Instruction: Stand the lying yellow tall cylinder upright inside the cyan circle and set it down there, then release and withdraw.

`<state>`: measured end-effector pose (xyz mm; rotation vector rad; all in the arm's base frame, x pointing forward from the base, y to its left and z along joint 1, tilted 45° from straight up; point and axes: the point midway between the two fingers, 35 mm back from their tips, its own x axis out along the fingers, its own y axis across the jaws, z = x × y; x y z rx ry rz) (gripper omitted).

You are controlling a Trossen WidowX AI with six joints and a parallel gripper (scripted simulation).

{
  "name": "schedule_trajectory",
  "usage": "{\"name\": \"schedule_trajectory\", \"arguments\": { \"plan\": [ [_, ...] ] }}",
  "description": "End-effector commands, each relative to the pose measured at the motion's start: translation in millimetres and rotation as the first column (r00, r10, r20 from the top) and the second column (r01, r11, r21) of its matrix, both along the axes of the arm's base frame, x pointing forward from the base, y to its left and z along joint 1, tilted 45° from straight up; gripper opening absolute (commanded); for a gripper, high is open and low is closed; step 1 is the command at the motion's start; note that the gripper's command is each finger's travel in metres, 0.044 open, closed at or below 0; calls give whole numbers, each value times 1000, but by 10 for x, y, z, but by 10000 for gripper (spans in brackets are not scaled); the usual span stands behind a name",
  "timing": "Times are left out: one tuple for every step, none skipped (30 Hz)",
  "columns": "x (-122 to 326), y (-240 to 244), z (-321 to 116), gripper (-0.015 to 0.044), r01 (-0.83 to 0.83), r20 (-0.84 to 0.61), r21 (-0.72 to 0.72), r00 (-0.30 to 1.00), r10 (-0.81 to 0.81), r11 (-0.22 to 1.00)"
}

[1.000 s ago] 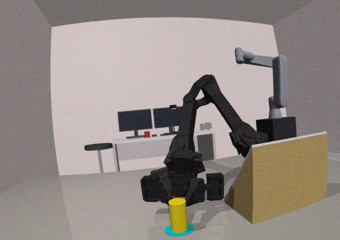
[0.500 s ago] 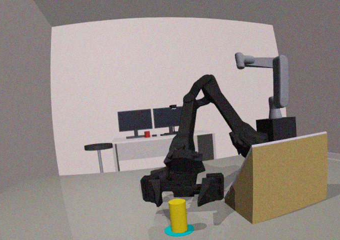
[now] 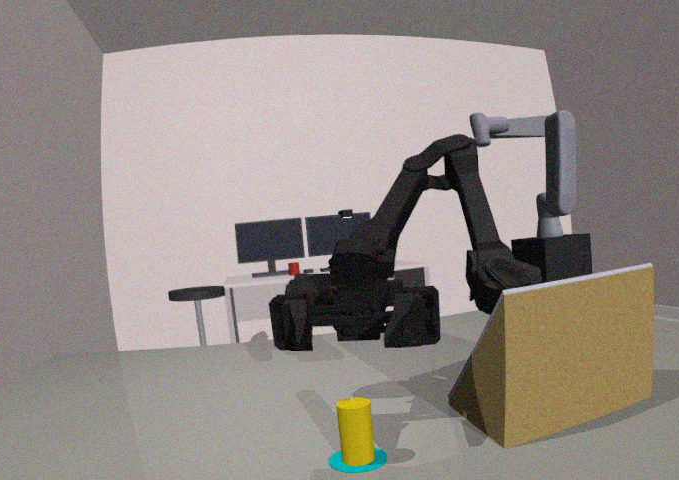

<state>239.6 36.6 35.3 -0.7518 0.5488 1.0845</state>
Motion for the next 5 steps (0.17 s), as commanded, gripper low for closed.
{"name": "schedule_trajectory", "arguments": {
  "plan": [
    [-43,144,114,400,8,-6,14,1000,-8,1000],
    [-44,150,120,400,8,-6,14,1000,-8,1000],
    [-44,150,120,400,8,-6,14,1000,-8,1000],
    [-44,153,115,400,10,-16,11,1000,-10,1000],
    [-42,163,100,400,16,-46,1,999,-16,1000]
  ]
}}
